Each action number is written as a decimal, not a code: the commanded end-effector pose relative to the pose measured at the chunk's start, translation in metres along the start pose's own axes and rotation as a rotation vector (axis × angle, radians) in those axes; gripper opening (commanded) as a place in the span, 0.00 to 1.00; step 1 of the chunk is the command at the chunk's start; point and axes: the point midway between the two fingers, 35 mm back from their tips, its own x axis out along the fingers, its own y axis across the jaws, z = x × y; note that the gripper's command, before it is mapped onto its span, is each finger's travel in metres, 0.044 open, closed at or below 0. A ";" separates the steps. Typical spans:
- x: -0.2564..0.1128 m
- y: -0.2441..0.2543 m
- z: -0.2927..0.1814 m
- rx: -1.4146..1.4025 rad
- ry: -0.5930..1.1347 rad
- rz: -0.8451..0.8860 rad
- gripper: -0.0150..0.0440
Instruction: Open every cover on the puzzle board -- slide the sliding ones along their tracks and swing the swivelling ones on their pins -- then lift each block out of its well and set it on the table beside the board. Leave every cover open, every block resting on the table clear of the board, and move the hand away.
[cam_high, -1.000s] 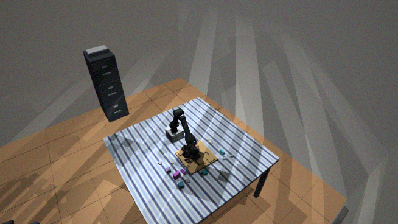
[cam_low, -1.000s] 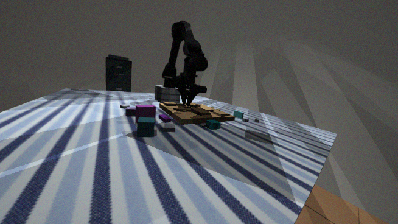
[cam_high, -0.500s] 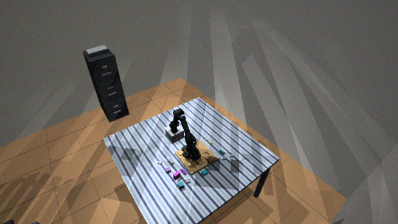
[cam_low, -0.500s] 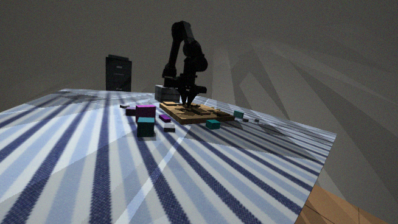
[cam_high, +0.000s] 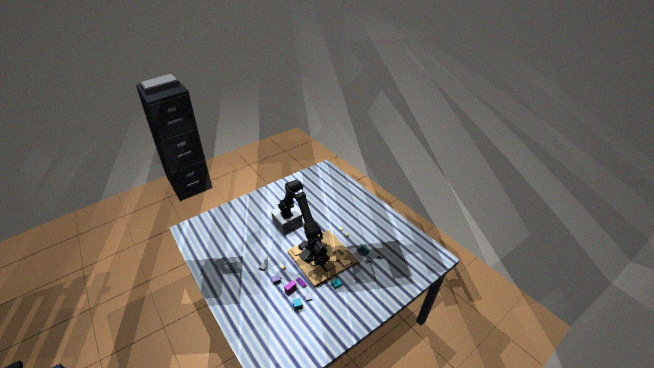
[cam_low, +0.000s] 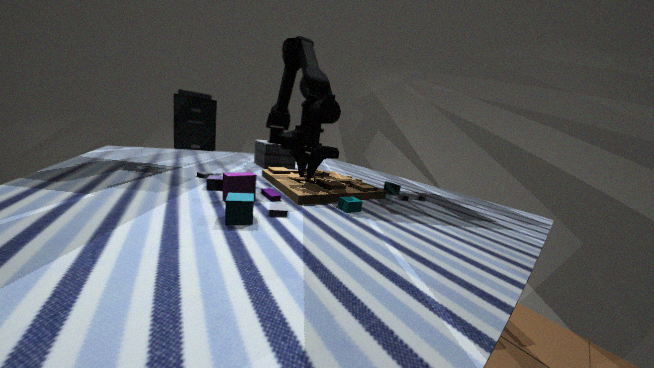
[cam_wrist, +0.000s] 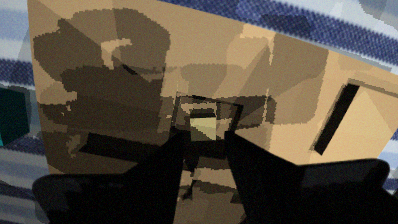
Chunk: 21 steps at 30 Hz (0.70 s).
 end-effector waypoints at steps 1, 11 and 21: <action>0.004 0.000 0.001 -0.004 -0.004 0.000 0.50; 0.008 0.000 0.001 -0.004 -0.004 0.000 0.50; 0.017 0.000 0.001 -0.004 -0.004 0.000 0.50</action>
